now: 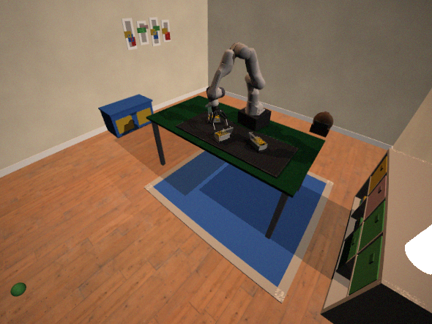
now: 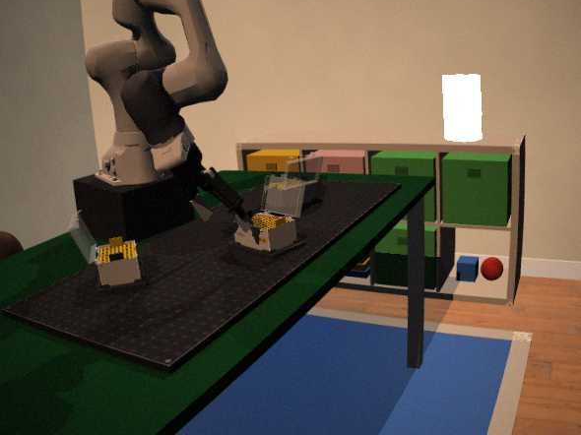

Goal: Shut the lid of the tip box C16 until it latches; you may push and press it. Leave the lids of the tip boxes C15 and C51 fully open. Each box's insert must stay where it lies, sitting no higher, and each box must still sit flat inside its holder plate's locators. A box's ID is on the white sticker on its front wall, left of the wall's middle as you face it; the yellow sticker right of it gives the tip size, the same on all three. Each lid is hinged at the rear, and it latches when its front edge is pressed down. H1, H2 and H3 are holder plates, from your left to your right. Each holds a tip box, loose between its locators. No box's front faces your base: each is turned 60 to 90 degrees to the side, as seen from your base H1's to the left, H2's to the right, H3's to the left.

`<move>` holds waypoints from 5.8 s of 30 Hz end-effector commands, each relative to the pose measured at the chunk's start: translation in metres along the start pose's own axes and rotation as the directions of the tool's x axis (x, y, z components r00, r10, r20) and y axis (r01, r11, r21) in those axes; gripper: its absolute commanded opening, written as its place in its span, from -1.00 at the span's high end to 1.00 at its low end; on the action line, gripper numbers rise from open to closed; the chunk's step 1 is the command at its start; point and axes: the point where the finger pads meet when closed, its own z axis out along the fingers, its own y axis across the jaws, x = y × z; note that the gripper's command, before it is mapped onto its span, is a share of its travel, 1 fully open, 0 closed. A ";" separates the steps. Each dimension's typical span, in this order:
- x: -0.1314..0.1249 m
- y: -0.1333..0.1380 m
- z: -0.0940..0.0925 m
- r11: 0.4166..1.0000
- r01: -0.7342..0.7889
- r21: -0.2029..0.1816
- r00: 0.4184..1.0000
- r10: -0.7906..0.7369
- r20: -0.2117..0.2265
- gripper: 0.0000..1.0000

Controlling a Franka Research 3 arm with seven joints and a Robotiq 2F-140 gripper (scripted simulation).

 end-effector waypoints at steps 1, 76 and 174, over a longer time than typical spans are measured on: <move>0.001 -0.001 0.000 1.000 0.007 0.003 1.000 -0.007 -0.001 -1.00; -0.084 0.000 -0.147 1.000 0.007 0.003 1.000 -0.007 -0.001 -1.00; 0.076 -0.049 -0.172 0.682 -0.631 0.370 -0.331 0.195 -0.923 -1.00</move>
